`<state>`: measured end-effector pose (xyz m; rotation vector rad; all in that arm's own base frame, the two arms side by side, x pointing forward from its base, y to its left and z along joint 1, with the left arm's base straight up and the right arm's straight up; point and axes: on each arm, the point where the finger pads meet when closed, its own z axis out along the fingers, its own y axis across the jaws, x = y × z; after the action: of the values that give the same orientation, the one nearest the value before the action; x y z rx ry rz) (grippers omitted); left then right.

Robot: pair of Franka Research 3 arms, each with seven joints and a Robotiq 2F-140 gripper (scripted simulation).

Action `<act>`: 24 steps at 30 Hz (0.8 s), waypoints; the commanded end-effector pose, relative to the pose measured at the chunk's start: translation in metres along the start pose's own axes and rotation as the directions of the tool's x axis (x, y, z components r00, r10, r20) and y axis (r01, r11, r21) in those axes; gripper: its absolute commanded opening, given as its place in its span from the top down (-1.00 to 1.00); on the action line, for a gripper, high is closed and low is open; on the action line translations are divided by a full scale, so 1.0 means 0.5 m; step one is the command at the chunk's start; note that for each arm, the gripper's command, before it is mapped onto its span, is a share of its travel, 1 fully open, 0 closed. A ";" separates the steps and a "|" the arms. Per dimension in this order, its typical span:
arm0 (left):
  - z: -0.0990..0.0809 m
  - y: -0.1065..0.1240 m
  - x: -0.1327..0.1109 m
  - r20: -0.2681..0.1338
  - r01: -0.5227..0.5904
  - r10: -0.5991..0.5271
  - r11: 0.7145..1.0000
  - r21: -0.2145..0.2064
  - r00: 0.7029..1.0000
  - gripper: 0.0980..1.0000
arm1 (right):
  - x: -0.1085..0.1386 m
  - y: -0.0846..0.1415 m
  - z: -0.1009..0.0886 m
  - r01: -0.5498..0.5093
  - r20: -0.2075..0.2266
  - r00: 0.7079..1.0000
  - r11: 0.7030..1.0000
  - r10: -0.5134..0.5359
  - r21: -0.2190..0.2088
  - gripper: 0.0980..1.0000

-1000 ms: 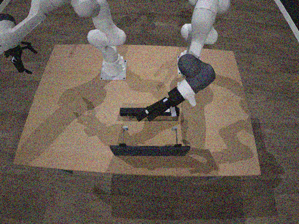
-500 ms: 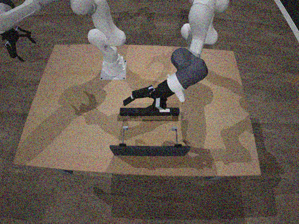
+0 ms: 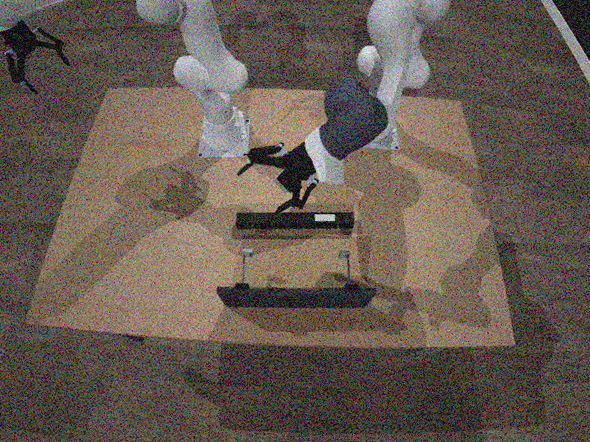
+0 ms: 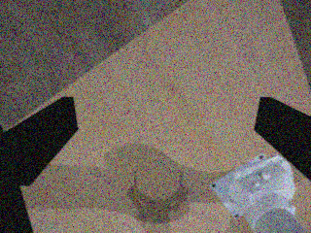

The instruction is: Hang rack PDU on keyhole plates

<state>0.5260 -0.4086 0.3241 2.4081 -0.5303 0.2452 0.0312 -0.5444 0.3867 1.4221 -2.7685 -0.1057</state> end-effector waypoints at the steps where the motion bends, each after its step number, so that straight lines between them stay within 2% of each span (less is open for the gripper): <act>1: 0.006 0.006 -0.037 0.080 -0.183 0.181 0.983 0.017 0.980 -1.00 | 0.009 0.010 -0.008 -0.063 0.005 0.998 0.998 0.063 0.014 -1.00; 2: 0.007 0.006 -0.048 0.103 -0.226 0.222 0.974 0.026 0.970 -1.00 | 0.020 0.020 -0.014 -0.084 0.005 0.996 0.996 0.084 0.023 -1.00; 10: 0.006 0.005 -0.061 0.136 -0.283 0.275 0.958 0.038 0.952 -1.00 | 0.070 0.072 -0.041 -0.186 0.008 0.983 0.980 0.186 0.064 -1.00; 16: 0.005 0.003 -0.077 0.175 -0.348 0.335 0.936 0.050 0.926 -1.00 | 0.080 0.083 -0.047 -0.205 0.009 0.979 0.976 0.205 0.072 -1.00; 18: 0.005 0.003 -0.077 0.175 -0.348 0.335 0.936 0.050 0.926 -1.00 | 0.080 0.083 -0.047 -0.205 0.009 0.979 0.976 0.205 0.072 -1.00; 19: 0.003 0.002 -0.084 0.194 -0.378 0.361 0.924 0.055 0.912 -1.00 | 0.080 0.083 -0.047 -0.206 0.009 0.979 0.976 0.206 0.073 -1.00; 24: 0.001 -0.002 -0.098 0.232 -0.435 0.411 0.898 0.062 0.882 -1.00 | 0.080 0.083 -0.047 -0.206 0.009 0.978 0.976 0.206 0.073 -1.00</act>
<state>0.4890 -0.3955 0.3097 2.4353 -1.0647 0.2117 -0.0254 -0.5543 0.4122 1.1600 -2.9179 -0.0026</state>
